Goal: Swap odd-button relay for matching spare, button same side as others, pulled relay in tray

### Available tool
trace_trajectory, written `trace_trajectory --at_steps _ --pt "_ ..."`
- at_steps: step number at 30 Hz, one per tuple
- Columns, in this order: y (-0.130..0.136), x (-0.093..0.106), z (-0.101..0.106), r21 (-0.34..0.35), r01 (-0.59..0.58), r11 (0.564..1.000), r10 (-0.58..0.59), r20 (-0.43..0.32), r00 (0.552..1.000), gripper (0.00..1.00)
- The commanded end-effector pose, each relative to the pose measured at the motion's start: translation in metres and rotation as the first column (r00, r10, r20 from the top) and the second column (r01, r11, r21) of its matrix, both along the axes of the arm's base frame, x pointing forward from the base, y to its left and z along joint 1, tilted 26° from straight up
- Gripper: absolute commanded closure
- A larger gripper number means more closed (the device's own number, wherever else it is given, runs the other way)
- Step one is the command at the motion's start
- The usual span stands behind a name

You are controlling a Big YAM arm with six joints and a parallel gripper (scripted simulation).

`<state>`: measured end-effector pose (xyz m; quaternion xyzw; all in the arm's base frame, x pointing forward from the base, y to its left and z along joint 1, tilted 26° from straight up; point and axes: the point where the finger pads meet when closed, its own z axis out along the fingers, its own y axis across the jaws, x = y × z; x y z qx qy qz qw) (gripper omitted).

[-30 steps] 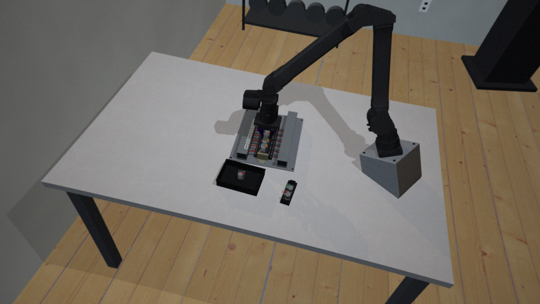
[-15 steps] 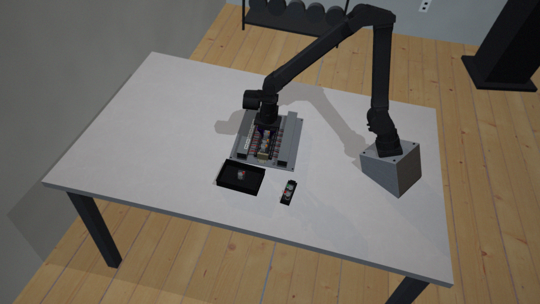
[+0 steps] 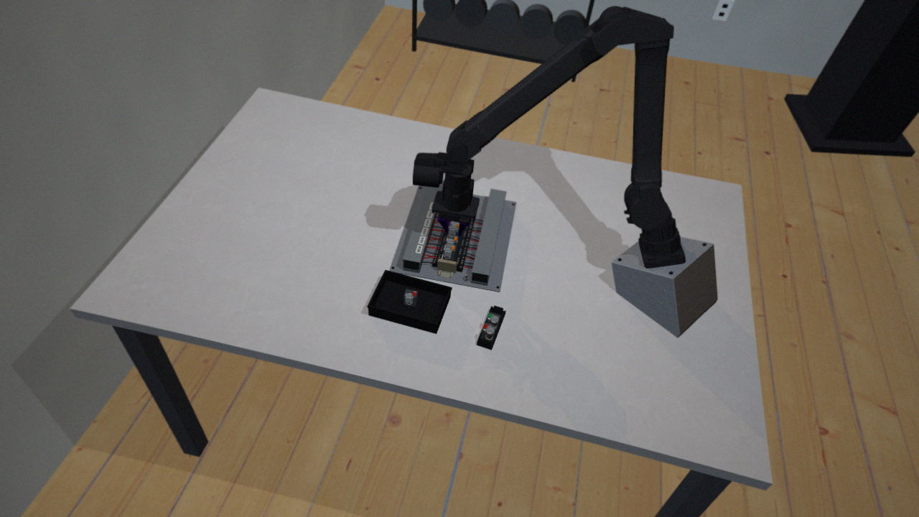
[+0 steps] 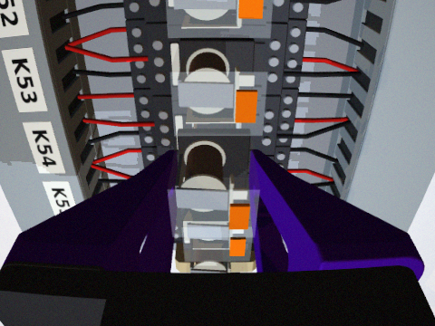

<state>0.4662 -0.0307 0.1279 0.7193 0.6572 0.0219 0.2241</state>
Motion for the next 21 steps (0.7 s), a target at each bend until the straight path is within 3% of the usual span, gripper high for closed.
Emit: trace_trajectory --at_steps 1,21 --pt "-0.0047 0.0071 0.0043 -0.003 -0.002 1.000 0.002 0.017 1.000 1.00" --pt "-0.0059 0.0051 -0.0006 -0.004 -0.001 1.000 0.001 0.009 1.000 1.00"
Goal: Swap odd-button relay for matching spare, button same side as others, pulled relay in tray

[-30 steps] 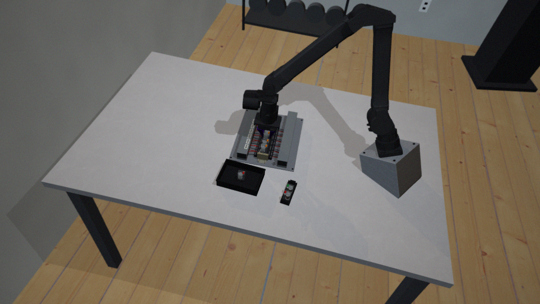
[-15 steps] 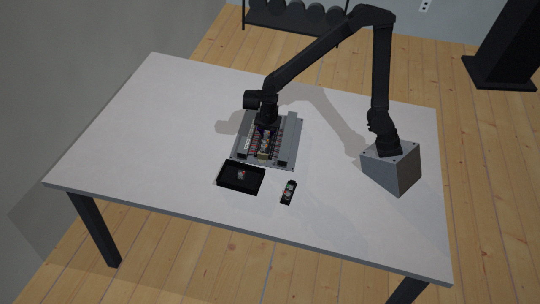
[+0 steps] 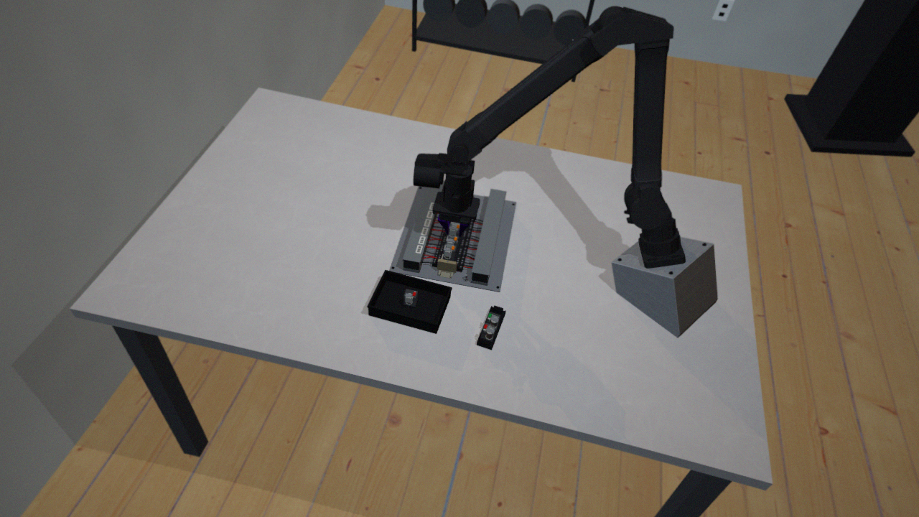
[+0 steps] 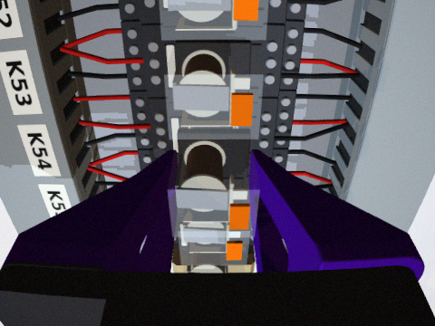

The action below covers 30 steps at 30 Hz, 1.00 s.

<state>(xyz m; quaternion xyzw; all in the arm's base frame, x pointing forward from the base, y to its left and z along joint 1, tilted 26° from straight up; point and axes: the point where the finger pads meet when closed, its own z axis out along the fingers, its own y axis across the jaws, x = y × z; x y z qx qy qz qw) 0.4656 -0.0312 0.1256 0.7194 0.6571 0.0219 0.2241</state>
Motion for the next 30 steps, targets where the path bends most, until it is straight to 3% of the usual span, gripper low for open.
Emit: trace_trajectory --at_steps 1,30 --pt "-0.0052 0.0063 0.0025 -0.004 -0.001 1.000 0.001 0.011 1.000 1.00" --pt "-0.0044 0.0090 0.0078 -0.003 -0.003 1.000 0.003 0.022 1.000 1.00"
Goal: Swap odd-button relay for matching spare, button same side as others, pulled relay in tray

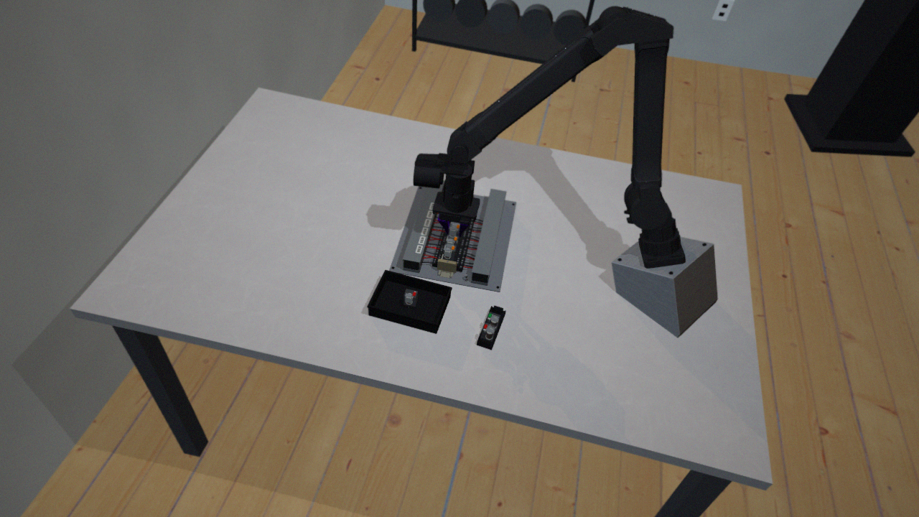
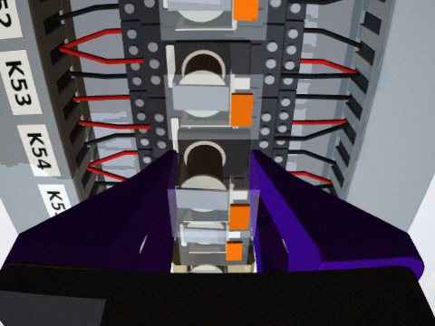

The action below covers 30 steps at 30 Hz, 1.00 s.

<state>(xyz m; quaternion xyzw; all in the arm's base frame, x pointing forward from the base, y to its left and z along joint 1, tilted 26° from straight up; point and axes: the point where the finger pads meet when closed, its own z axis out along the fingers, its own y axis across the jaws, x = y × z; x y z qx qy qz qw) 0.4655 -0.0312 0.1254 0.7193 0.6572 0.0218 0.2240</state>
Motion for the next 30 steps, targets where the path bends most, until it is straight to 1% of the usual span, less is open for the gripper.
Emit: trace_trajectory --at_steps 1,30 --pt "-0.0044 0.0090 0.0080 -0.003 -0.002 1.000 0.003 0.022 1.000 1.00" --pt "-0.0064 0.0080 -0.0005 -0.003 -0.001 1.000 0.001 0.014 1.000 1.00"
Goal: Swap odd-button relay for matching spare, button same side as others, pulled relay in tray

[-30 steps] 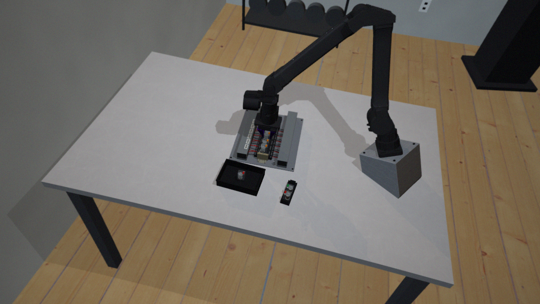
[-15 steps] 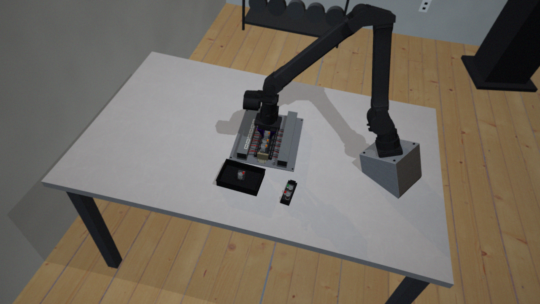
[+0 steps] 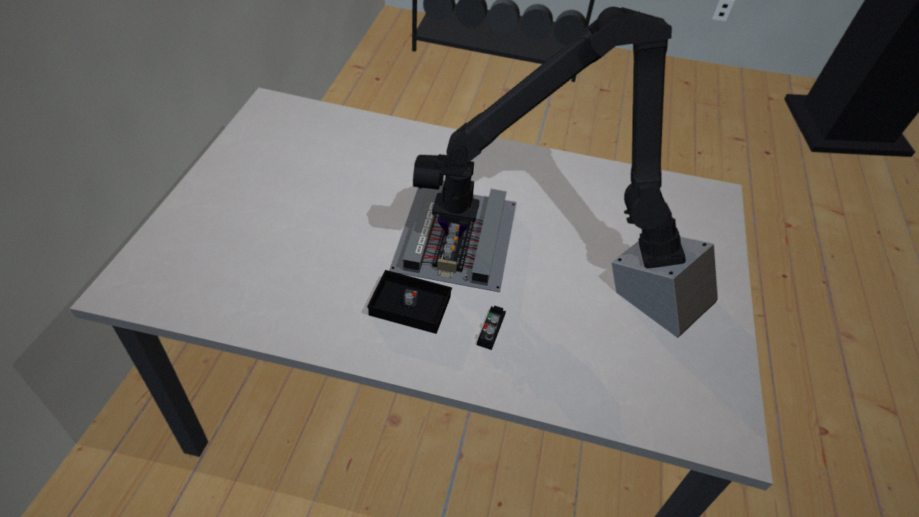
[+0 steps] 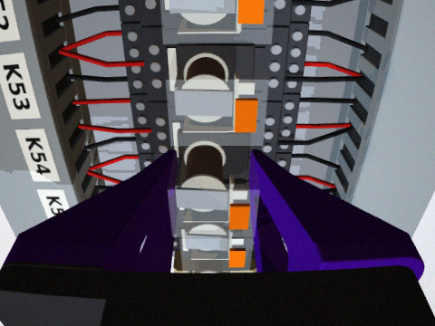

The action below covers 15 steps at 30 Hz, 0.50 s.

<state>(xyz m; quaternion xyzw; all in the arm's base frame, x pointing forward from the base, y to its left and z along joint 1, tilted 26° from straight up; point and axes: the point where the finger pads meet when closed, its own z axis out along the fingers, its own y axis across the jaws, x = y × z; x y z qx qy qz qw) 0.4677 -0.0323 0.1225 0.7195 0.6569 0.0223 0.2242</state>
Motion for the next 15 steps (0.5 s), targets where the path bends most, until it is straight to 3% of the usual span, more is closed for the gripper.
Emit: trace_trajectory --at_steps 1,15 --pt "-0.0054 0.0056 0.0022 -0.004 -0.002 1.000 0.002 0.012 1.000 1.00" --pt "-0.0055 0.0040 -0.0007 -0.004 -0.002 1.000 0.002 0.006 1.000 1.00"
